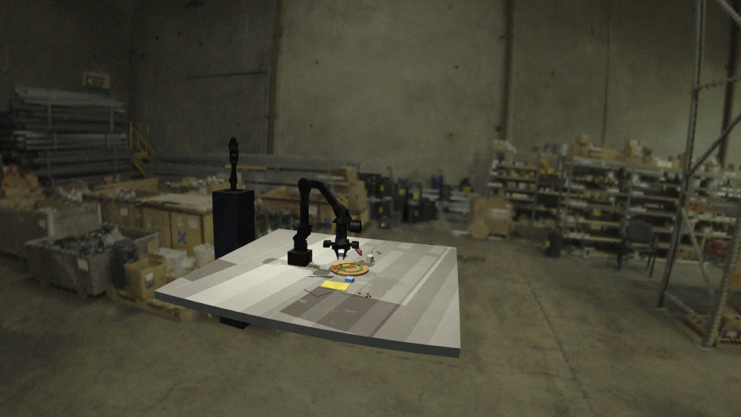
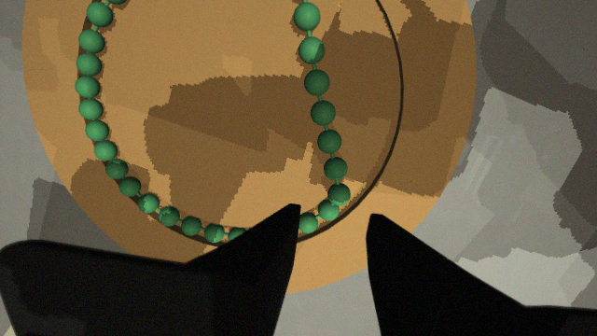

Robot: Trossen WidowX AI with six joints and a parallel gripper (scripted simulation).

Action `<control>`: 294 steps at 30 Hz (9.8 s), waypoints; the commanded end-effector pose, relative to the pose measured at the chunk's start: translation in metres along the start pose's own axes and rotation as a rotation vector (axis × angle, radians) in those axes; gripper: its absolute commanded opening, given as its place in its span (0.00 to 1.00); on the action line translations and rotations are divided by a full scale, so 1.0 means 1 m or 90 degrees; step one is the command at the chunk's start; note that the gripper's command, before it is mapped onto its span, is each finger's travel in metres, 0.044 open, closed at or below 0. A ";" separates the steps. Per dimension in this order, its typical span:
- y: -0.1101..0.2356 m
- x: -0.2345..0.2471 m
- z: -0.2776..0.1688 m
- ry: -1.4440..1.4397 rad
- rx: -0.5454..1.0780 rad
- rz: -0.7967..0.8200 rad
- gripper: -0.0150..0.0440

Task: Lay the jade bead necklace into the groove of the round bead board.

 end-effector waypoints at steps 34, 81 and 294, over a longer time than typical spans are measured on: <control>-0.028 -0.001 -0.001 0.000 0.001 -0.003 0.25; -0.022 -0.007 -0.005 -0.002 0.003 -0.006 0.25; -0.022 -0.015 0.006 0.291 0.004 -0.005 1.00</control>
Point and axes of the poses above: the point midway between the two fingers, 35 mm back from their tips, its own y axis back along the fingers, its own x axis across the jaws, z = x × y, the point moved 5 cm from there along y, back along the fingers, and after that the axes turned 15 degrees about y, right-handed, at the moved point
